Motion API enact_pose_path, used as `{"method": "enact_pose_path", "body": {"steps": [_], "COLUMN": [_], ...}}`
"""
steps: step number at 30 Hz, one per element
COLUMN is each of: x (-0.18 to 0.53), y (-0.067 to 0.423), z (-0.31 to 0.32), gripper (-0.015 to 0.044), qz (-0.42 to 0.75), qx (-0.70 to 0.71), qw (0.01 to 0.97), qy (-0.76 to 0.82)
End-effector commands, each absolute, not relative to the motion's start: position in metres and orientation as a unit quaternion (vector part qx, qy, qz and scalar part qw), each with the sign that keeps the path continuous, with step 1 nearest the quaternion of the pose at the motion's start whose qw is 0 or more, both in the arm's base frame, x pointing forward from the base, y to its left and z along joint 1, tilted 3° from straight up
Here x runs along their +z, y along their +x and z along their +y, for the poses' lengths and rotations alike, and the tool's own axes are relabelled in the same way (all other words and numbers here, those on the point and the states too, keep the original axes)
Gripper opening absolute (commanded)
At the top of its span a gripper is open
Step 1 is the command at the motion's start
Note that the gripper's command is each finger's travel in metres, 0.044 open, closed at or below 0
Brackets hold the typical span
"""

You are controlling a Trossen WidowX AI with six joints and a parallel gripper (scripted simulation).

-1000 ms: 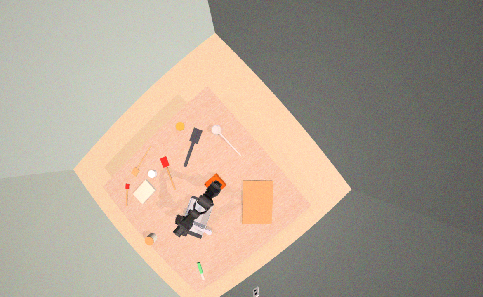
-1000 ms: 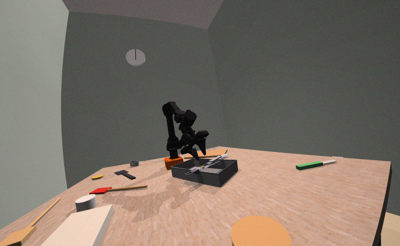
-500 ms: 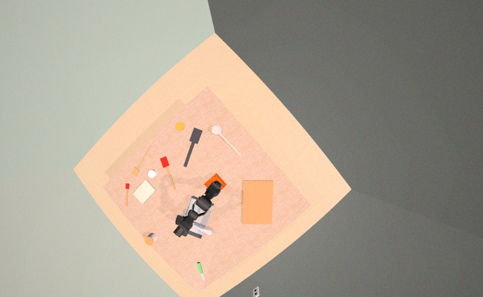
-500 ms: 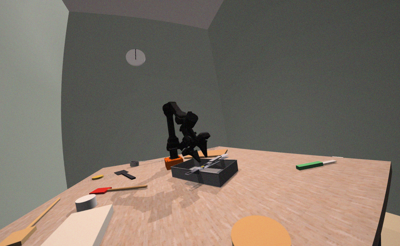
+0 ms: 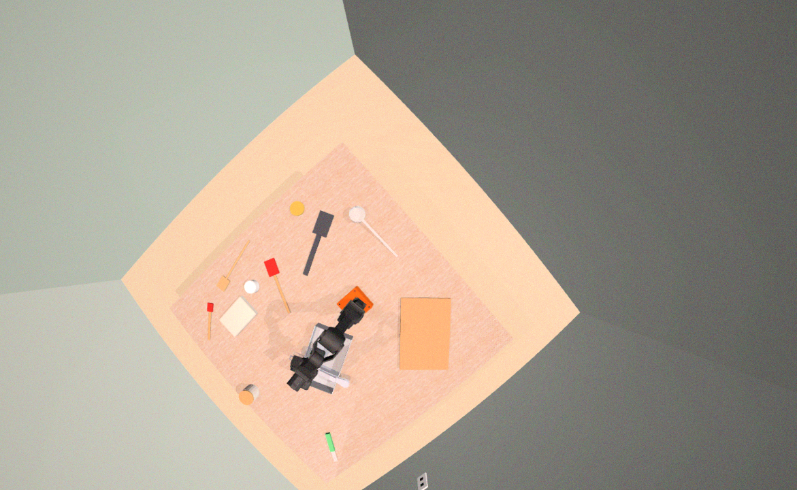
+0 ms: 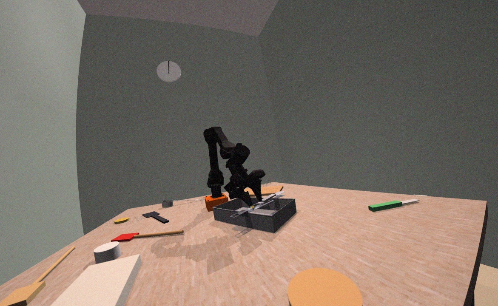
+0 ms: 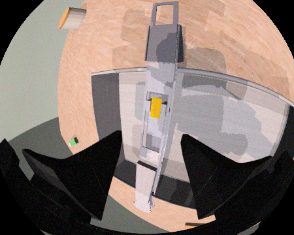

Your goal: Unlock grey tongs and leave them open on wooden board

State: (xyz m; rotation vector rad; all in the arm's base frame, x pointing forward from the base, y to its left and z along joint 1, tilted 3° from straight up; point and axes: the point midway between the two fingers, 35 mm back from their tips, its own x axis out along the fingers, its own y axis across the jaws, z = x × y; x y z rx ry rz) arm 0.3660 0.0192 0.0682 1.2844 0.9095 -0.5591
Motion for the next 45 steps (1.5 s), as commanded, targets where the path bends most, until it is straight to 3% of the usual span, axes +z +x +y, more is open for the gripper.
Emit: {"method": "enact_pose_path", "body": {"steps": [1, 25, 32, 39, 45], "x": [0.064, 0.031, 0.033, 0.033, 0.036], "y": [0.371, 0.390, 0.387, 0.387, 0.387], "z": [0.020, 0.024, 0.024, 0.024, 0.024], "gripper": [0.0260, 0.0260, 0.0076, 0.0030, -0.0128], "qz": [0.401, 0.400, 0.404, 0.404, 0.404], "qx": [-0.249, -0.248, -0.248, -0.248, -0.248], "qw": [0.672, 0.672, 0.671, 0.671, 0.671], "qy": [0.571, 0.572, 0.570, 0.570, 0.570]}}
